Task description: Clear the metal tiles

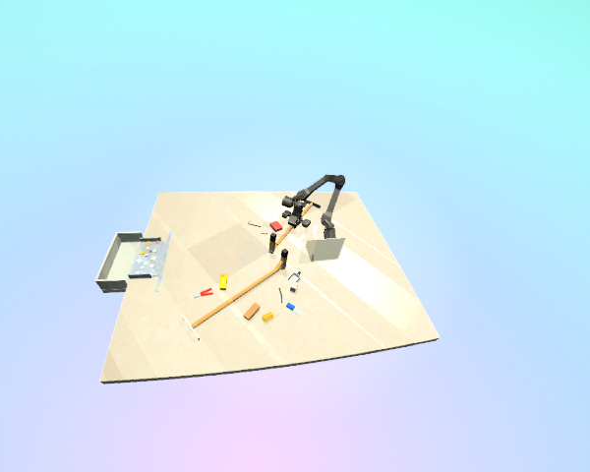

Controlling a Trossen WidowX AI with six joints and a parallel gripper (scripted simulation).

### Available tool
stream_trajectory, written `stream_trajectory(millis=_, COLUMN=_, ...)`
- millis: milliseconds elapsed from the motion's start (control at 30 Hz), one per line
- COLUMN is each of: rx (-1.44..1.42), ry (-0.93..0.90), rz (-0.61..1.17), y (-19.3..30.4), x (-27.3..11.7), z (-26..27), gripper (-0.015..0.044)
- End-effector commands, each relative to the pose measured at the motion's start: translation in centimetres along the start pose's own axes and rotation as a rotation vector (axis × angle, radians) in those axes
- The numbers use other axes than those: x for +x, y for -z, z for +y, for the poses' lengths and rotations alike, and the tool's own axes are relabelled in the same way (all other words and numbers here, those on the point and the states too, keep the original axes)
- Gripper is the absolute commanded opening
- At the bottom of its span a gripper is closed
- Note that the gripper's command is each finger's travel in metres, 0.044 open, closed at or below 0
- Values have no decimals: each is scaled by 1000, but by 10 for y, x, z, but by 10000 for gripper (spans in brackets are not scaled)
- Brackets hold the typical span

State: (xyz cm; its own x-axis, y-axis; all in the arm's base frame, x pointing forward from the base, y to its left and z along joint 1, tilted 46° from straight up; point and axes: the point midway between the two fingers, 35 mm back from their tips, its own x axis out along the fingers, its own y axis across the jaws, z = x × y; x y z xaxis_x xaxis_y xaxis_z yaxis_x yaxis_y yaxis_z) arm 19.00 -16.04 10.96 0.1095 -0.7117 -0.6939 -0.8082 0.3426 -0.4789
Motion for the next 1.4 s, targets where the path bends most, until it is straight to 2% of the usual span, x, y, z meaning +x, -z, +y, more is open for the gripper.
stream_trajectory(millis=0, rx=-3, ry=0, rz=-3, y=0, x=0, z=-6, gripper=0)
stream_trajectory(millis=1367, rx=-2, ry=2, rz=-2, y=0, x=0, z=-47, gripper=0)
